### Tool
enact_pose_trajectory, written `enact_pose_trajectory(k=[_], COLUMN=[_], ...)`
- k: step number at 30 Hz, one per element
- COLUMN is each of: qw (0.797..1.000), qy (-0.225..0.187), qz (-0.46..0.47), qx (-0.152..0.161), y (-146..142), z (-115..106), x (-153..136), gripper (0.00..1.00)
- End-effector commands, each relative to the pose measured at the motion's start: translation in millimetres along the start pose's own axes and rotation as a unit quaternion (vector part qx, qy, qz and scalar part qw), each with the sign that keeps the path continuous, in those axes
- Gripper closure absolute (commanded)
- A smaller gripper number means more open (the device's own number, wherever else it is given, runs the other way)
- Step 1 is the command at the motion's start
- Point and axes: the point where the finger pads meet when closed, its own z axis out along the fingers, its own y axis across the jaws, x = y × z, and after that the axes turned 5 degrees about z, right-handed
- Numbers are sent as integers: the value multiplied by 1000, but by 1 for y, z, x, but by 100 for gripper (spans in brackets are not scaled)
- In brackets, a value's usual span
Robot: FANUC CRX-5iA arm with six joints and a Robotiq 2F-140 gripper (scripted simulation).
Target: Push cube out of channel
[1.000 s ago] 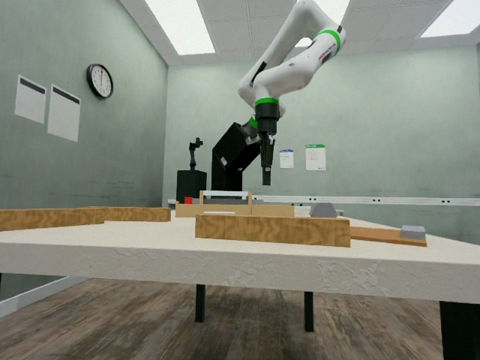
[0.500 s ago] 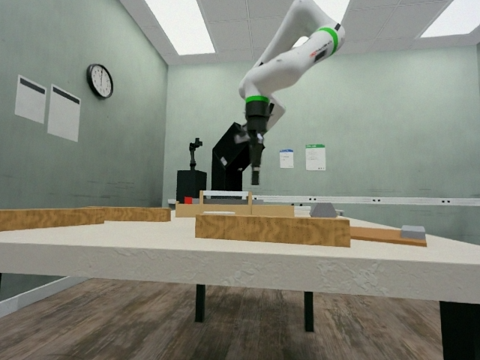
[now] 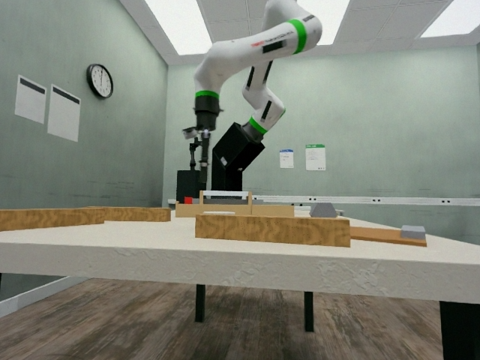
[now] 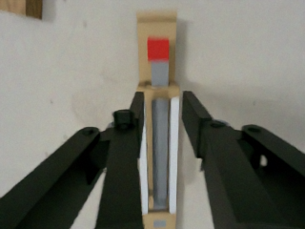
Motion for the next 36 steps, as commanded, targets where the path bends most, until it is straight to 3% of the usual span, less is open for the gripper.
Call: enact_pose_trajectory(k=[1, 30, 36], qw=[1000, 1000, 1000], qy=[-10, -10, -10], qz=[-3, -3, -3], qx=[-1, -1, -1], y=[-5, -5, -6], z=[5, 6, 35], x=[45, 45, 44], gripper=[67, 67, 67])
